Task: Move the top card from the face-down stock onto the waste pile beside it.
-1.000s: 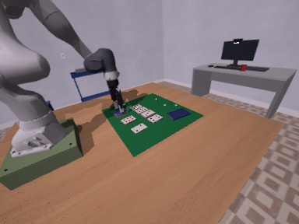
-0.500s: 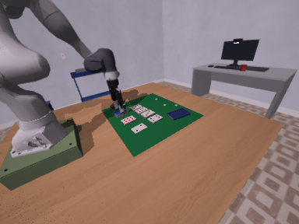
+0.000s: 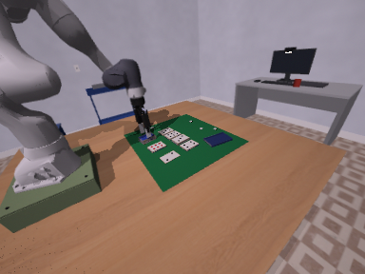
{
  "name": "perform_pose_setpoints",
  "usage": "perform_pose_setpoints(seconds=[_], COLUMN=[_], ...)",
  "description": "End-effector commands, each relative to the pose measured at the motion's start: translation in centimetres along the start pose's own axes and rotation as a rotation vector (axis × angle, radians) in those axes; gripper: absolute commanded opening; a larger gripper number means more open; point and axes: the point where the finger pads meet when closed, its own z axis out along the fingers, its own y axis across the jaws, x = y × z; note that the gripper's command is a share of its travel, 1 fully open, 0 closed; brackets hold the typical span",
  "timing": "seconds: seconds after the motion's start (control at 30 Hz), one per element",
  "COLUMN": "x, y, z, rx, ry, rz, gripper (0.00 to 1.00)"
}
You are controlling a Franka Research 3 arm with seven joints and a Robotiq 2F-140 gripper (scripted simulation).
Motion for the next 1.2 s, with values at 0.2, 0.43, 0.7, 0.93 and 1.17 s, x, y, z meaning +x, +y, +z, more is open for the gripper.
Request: perform_pose_setpoints(seconds=[0.2,0.43,0.7,0.93,1.17], x=[0.21,0.21,0.21,0.21,0.21], y=[-0.07,-0.07,-0.07,-0.07,-0.07], z=[-0.08,-0.08,-0.08,-0.08,-0.08], rx=[0.001,0.001,0.001,0.001,0.001], ry=[0.004,0.004,0.004,0.004,0.004], rz=[-0.006,-0.006,-0.006,-0.006,-0.006], gripper=[0.42,0.42,0.42,0.42,0.50])
